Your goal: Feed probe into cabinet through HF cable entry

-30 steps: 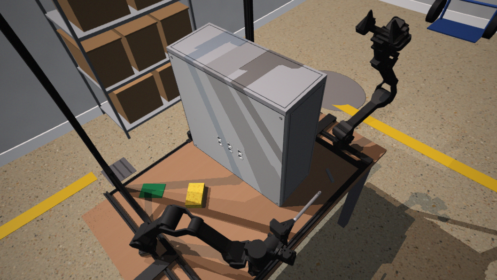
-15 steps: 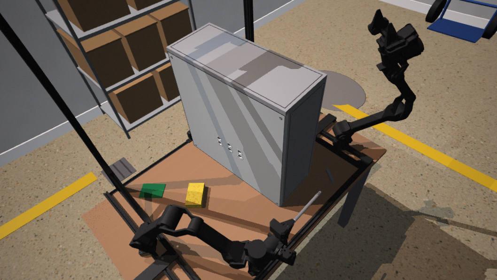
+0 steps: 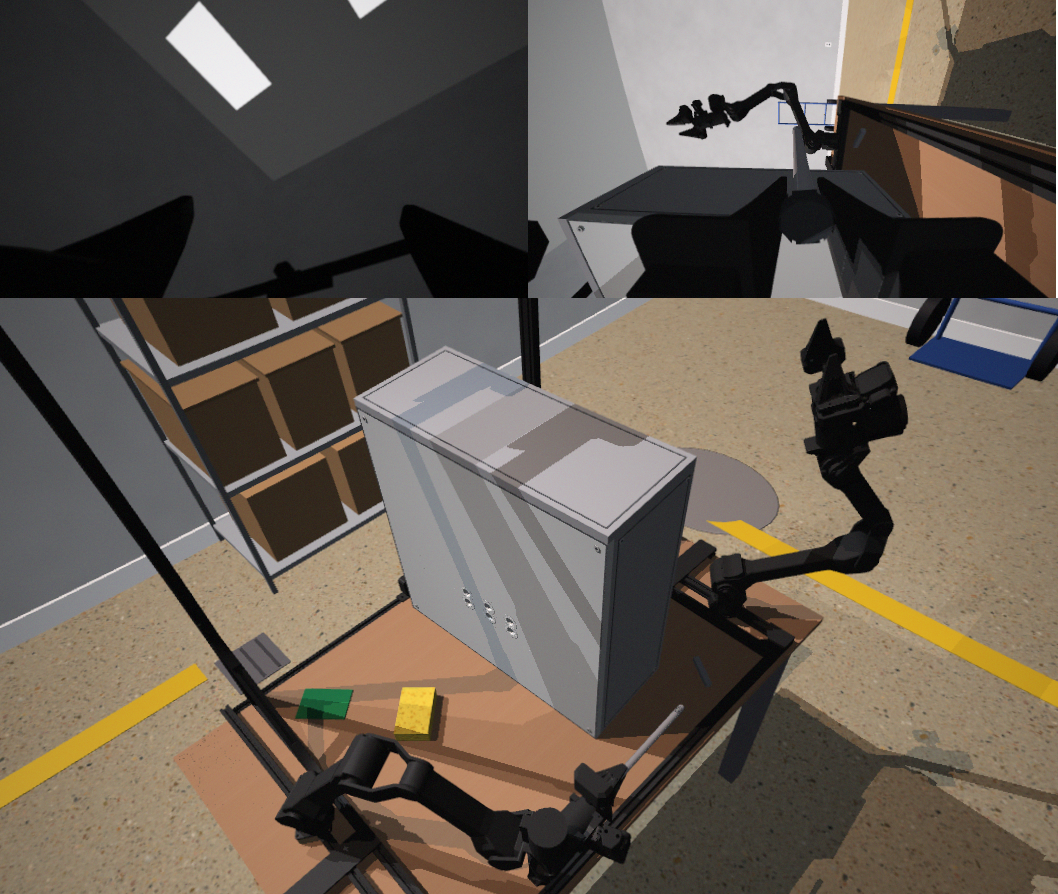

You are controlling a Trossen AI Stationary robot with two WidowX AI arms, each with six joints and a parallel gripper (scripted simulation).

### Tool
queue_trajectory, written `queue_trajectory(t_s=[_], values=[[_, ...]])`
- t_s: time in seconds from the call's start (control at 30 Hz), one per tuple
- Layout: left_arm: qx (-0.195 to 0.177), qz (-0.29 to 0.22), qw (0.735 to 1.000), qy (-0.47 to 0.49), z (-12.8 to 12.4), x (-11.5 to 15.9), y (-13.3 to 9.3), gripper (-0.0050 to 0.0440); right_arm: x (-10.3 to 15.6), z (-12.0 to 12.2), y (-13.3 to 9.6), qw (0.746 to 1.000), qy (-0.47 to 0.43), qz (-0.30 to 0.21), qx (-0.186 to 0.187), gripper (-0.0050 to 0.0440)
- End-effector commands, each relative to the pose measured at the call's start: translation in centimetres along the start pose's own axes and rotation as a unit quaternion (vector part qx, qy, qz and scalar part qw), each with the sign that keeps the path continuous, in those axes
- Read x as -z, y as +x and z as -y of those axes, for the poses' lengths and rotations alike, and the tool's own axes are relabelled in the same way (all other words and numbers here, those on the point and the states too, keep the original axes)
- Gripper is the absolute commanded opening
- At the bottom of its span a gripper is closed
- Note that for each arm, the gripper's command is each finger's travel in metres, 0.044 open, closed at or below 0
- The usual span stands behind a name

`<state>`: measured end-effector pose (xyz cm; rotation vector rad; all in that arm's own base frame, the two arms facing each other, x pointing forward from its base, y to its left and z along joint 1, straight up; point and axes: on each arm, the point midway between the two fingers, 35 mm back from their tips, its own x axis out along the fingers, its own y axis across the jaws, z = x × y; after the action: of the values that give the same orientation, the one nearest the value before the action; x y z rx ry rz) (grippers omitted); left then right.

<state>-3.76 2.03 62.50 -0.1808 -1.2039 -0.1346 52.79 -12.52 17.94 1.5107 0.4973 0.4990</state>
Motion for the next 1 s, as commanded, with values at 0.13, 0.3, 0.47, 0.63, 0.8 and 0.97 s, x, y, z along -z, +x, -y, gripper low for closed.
queue_trajectory(t_s=[0.13, 0.3, 0.47, 0.63, 0.8, 0.97], values=[[-0.153, 0.078, 0.985, -0.006, -4.6, -0.3, -1.5, 0.044, -0.1, 0.1, 0.0, 1.0, 0.001, 0.002, 0.0, 0.0], [-0.243, 0.145, 0.959, -0.029, -7.3, -1.2, -3.8, 0.044, -0.1, 0.1, 0.0, 1.0, 0.001, 0.002, 0.0, 0.0], [-0.329, 0.2, 0.921, -0.065, -9.7, -1.3, -6.8, 0.044, -0.1, 0.1, 0.0, 1.0, 0.001, 0.002, 0.0, 0.0], [-0.374, 0.23, 0.894, -0.092, -10.9, -1.2, -8.9, 0.044, -0.1, 0.1, 0.0, 1.0, 0.001, 0.002, 0.0, 0.0], [-0.402, 0.266, 0.868, -0.122, -11.8, -1.4, -10.8, 0.044, -0.1, 0.1, 0.0, 1.0, 0.001, 0.002, 0.0, 0.0], [-0.396, 0.233, 0.882, -0.109, -11.5, 0.9, -9.0, 0.044, -0.1, 0.1, 0.0, 1.0, 0.001, 0.002, 0.0, 0.0]])
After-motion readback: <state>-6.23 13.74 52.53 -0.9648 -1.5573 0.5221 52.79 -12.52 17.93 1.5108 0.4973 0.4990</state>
